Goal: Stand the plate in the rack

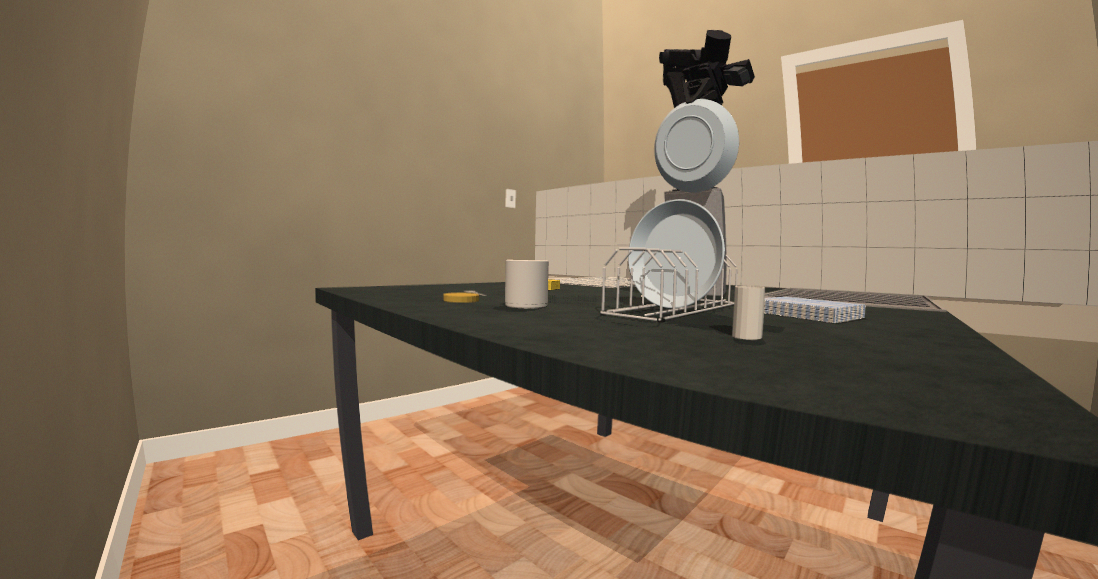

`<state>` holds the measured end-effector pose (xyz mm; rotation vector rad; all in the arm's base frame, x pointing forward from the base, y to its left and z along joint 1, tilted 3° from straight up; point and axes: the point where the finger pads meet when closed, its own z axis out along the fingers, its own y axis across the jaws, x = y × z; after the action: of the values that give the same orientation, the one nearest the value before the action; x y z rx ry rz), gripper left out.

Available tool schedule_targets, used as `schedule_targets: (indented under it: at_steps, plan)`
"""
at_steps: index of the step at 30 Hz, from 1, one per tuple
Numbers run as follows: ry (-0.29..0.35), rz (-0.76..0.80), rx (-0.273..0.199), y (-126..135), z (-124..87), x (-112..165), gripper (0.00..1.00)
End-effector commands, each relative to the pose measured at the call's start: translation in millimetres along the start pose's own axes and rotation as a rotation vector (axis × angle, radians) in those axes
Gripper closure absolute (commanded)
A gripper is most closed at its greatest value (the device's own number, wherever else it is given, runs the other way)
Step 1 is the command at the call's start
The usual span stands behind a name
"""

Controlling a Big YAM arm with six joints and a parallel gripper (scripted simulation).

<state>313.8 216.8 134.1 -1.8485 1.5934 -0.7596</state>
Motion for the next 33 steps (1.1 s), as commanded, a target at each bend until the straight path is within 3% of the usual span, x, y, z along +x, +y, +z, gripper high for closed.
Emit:
schedule_targets:
  at_steps: [1, 33]
  plan:
    - [-0.045, 0.010, 0.069, -23.9, -10.6, -9.9, 1.00]
    - [-0.052, -0.008, 0.068, -22.4, -11.1, -11.5, 1.00]
